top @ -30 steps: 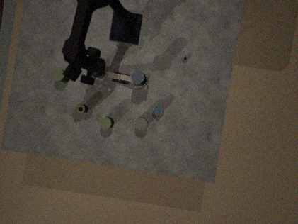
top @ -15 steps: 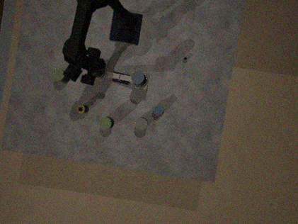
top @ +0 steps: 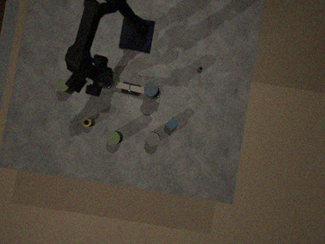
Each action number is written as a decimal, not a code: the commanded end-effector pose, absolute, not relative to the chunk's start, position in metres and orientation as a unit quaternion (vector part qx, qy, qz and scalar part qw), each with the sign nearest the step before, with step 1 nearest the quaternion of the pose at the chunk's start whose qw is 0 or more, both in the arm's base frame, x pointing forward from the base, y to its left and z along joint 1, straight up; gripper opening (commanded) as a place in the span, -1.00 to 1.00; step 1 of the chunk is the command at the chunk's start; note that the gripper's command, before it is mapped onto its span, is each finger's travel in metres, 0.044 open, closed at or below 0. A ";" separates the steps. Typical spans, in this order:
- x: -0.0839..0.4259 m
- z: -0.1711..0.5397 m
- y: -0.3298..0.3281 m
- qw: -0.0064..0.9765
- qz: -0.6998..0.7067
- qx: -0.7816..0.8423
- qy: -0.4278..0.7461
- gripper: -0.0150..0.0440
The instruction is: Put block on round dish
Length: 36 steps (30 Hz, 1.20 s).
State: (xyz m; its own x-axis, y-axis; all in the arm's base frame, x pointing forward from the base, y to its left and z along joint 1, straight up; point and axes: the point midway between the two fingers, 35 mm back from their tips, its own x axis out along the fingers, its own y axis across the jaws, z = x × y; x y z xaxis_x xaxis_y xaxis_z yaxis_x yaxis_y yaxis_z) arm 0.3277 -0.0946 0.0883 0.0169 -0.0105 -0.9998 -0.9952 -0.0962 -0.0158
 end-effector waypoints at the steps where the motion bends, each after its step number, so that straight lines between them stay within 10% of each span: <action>1: 0.330 0.095 -0.095 0.478 0.515 -0.533 0.471 -0.49; 36: 0.333 0.141 -0.096 0.478 0.515 -0.533 0.471 -0.49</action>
State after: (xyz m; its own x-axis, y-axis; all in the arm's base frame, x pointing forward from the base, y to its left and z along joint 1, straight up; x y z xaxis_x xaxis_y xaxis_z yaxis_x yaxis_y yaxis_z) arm 0.3284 -0.0904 0.1313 -0.0041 0.0106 -0.9999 -0.9948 -0.1023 0.0030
